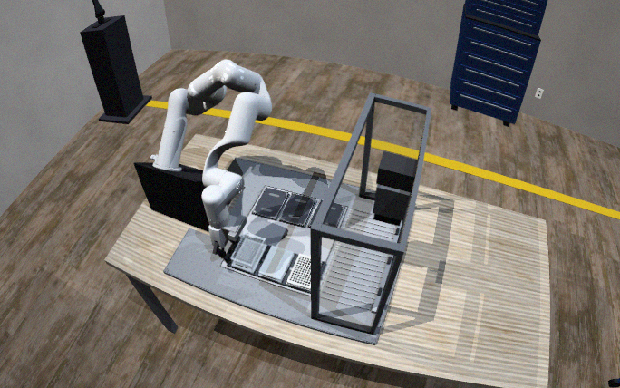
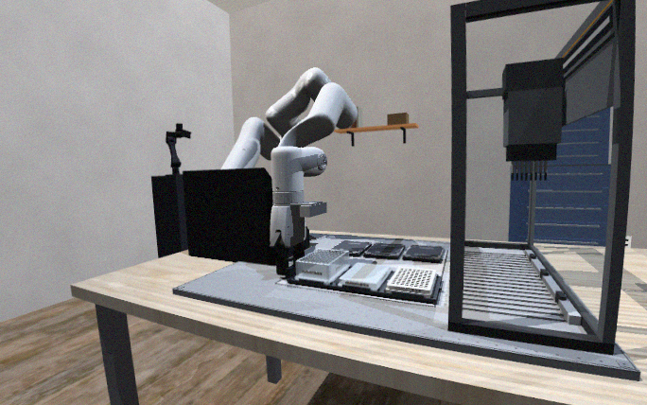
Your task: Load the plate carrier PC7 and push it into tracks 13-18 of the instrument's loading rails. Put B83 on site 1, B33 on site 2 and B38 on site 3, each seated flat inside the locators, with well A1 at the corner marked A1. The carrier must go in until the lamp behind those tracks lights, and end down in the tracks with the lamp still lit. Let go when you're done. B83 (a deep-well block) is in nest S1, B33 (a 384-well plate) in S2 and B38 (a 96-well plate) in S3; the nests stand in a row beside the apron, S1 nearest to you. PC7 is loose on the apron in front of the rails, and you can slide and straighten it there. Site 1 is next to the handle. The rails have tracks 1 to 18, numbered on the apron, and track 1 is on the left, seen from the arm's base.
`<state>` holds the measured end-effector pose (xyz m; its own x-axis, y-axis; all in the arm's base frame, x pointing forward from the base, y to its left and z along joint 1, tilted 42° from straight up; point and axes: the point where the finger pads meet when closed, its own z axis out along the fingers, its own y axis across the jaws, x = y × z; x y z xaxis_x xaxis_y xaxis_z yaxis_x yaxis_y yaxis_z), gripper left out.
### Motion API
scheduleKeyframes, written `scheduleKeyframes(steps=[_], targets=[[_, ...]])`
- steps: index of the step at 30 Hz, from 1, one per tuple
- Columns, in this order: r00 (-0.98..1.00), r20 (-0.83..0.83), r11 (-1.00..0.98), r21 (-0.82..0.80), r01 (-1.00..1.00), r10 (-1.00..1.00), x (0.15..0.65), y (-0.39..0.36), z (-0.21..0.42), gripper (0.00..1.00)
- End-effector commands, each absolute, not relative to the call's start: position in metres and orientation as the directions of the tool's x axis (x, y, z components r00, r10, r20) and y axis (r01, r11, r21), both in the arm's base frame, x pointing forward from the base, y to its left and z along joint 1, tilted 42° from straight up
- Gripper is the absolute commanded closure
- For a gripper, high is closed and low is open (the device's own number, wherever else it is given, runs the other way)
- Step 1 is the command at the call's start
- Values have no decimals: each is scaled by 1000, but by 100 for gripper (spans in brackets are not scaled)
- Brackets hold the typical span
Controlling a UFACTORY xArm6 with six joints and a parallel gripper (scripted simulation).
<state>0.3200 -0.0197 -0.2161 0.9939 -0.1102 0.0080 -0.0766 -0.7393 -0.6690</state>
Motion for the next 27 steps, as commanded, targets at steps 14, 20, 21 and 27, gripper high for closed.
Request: scheduleKeyframes(steps=[14,20,21,27], targets=[[994,12,-741,-667,-75,-112,337,-23,-215,18],[994,12,-741,-667,-75,-112,343,-24,-215,18],[994,12,-741,-667,-75,-112,344,-24,-215,18],[994,12,-741,-667,-75,-112,348,-24,-215,18]])
